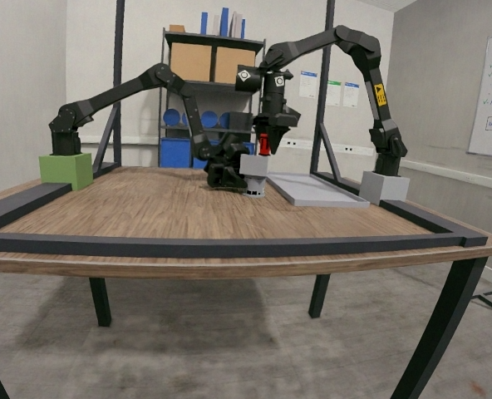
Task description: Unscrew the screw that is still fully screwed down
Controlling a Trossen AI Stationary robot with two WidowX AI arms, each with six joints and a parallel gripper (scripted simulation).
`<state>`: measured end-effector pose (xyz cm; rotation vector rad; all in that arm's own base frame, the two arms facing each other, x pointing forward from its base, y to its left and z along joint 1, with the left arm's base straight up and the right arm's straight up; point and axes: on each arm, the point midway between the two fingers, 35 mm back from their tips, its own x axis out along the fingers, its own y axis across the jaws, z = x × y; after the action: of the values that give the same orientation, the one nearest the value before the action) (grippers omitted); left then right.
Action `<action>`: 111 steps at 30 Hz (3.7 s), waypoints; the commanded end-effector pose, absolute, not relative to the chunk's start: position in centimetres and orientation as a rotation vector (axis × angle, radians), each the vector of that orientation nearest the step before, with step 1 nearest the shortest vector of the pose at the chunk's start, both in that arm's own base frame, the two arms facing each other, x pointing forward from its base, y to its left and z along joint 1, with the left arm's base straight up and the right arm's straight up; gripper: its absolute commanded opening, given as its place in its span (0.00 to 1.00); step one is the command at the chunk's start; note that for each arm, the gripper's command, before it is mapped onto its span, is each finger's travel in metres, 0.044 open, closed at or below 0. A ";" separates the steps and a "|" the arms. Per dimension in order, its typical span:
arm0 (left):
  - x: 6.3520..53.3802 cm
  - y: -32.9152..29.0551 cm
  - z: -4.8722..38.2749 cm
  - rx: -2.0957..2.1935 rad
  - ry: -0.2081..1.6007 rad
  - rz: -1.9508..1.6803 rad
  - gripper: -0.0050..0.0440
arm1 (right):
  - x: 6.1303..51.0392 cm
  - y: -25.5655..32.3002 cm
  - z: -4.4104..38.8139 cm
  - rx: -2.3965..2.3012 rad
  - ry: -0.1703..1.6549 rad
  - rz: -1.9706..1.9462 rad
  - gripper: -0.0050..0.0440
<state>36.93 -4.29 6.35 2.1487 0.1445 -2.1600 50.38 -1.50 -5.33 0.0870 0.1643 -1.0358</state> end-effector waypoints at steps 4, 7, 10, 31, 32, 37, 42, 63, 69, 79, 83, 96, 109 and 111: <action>38.1 -4.2 7.2 2.177 0.133 -2.129 0.71 | 51.0 -1.6 -3.9 0.112 0.136 -1.039 0.60; 38.4 -4.2 7.2 2.177 0.133 -2.128 0.71 | 51.0 -1.6 -3.9 0.112 0.136 -1.039 0.60; 38.7 -4.2 7.2 2.178 0.133 -2.128 0.71 | 51.0 -1.6 -3.9 0.112 0.136 -1.039 0.60; 38.4 -4.3 7.5 2.183 0.134 -2.121 0.37 | 51.0 -1.6 -3.9 0.112 0.136 -1.039 0.60; 38.4 -4.3 7.5 2.183 0.134 -2.121 0.37 | 51.0 -1.6 -3.9 0.112 0.136 -1.039 0.60; 38.4 -4.3 7.5 2.183 0.134 -2.121 0.37 | 51.0 -1.6 -3.9 0.112 0.136 -1.039 0.60; 38.4 -4.3 7.5 2.183 0.134 -2.121 0.37 | 51.0 -1.6 -3.9 0.112 0.136 -1.039 0.60; 38.5 -4.3 7.2 2.183 0.134 -2.121 0.37 | 51.0 -1.6 -3.9 0.112 0.136 -1.039 0.60; 38.5 -4.3 7.2 2.183 0.134 -2.121 0.37 | 51.0 -1.6 -3.9 0.112 0.136 -1.039 0.60; 38.5 -4.3 7.2 2.183 0.134 -2.121 0.37 | 51.0 -1.6 -3.9 0.112 0.136 -1.039 0.60; 38.5 -4.3 7.2 2.183 0.134 -2.121 0.37 | 51.0 -1.6 -3.9 0.112 0.136 -1.039 0.60; 38.3 -4.2 6.6 1.850 0.624 -1.831 0.37 | 51.0 -1.6 -3.9 0.112 0.136 -1.039 0.60; 38.3 -4.2 6.6 1.603 0.894 -1.585 0.37 | 51.0 -1.6 -3.9 0.112 0.136 -1.039 0.60; 38.3 -4.2 6.6 1.546 0.947 -1.528 0.37 | 51.0 -1.6 -3.9 0.112 0.136 -1.039 0.60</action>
<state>38.01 -4.31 6.36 1.6304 0.8703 -1.6341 50.38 -1.50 -5.33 0.0869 0.1644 -1.0358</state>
